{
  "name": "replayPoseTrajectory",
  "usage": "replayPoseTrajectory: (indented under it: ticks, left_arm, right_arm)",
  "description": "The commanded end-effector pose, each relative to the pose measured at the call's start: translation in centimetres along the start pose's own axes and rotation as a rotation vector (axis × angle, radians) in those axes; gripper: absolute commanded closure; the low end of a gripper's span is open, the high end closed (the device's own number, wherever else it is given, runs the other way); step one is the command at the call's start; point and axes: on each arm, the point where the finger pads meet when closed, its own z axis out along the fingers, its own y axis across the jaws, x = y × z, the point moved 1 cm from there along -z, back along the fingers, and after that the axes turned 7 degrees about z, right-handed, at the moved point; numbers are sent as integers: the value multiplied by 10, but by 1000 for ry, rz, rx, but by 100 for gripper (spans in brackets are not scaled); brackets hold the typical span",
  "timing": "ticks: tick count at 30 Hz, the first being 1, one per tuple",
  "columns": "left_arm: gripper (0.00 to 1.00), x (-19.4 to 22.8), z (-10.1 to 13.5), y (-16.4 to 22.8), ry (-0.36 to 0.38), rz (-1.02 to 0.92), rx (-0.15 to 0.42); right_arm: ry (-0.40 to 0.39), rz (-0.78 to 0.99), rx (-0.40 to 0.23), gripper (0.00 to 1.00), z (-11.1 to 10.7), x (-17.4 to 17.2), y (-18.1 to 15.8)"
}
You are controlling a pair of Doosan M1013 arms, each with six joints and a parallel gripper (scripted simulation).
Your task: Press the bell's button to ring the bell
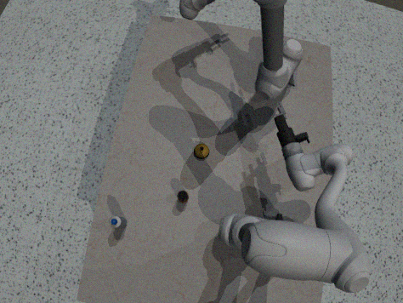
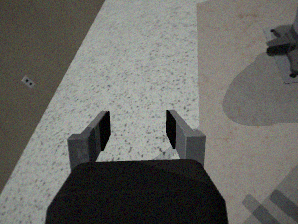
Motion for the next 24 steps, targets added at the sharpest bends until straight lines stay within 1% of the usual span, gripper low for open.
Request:
replayPoseTrajectory:
  ticks: [1,5,9,11,14,19,24]
  left_arm:
    - [0,0,0,-1,0,0,1]
    - [0,0,0,-1,0,0,1]
    - [0,0,0,-1,0,0,1]
    - [0,0,0,-1,0,0,1]
    - [0,0,0,-1,0,0,1]
    - [0,0,0,-1,0,0,1]
    - [0,0,0,-1,0,0,1]
  right_arm:
    - [17,113,-164,0,55,38,-18]
    - [35,231,-317,0,95,73,-21]
    - [51,354,-466,0,130,106,-18]
    - [51,354,-466,0,130,106,-18]
    - [65,491,-619,0,161,139,-10]
    - [79,657,-791,0,189,174,3]
    - [90,835,-958,0,209,205,19]
